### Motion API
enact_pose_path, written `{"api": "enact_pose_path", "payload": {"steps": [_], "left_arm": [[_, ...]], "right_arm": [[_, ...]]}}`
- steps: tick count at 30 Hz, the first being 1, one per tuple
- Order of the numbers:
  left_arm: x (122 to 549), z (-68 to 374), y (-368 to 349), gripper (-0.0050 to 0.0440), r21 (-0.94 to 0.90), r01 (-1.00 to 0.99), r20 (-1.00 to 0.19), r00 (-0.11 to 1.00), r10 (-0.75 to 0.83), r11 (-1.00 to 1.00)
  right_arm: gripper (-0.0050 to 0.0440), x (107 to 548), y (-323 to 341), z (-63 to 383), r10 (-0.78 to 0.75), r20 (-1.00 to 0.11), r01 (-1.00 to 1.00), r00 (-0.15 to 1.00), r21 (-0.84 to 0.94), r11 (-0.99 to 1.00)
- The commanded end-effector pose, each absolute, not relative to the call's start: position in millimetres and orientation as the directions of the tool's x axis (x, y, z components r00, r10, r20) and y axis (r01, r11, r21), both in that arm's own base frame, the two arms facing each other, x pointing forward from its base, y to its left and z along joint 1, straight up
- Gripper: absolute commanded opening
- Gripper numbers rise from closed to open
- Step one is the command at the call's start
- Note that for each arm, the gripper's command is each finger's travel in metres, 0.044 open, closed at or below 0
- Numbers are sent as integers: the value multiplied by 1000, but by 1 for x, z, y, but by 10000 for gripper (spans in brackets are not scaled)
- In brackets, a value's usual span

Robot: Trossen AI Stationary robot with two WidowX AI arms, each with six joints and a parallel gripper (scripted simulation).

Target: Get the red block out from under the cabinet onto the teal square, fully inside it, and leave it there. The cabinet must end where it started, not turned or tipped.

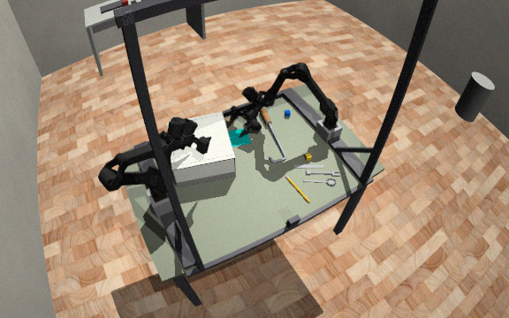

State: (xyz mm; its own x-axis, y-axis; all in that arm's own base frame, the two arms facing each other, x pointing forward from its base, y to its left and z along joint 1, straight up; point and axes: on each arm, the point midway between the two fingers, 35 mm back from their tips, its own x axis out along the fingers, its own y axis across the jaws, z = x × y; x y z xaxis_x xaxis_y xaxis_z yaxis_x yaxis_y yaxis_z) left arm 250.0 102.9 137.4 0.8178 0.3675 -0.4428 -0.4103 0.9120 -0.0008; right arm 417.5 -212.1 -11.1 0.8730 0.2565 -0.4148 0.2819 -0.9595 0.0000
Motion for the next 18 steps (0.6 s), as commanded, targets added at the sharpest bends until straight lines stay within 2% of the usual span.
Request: {"api": "enact_pose_path", "payload": {"steps": [1, 5, 8, 10, 15, 18], "left_arm": [[251, 145, 104, 440, -1, -412, -424, 825, 373, 911], [251, 145, 104, 440, -1, -412, -424, 825, 373, 911], [252, 145, 104, 440, -1, -412, -423, 826, 373, 911], [252, 145, 104, 440, -1, -412, -423, 826, 373, 911], [269, 160, 109, 440, -1, -406, -414, 832, 369, 914], [289, 171, 116, 440, 1, -398, -413, 835, 363, 917]], "right_arm": [[440, 422, -216, -3, 251, -395, 278, 884, 13, -960], [440, 422, -216, -2, 250, -395, 278, 884, 14, -960], [368, 423, -220, 4, 236, -394, 279, 888, 54, -959], [368, 423, -220, 4, 236, -394, 279, 888, 54, -959], [254, 423, -231, 15, 198, -406, 299, 892, 200, -933], [254, 421, -238, 18, 170, -424, 320, 889, 312, -895]]}}
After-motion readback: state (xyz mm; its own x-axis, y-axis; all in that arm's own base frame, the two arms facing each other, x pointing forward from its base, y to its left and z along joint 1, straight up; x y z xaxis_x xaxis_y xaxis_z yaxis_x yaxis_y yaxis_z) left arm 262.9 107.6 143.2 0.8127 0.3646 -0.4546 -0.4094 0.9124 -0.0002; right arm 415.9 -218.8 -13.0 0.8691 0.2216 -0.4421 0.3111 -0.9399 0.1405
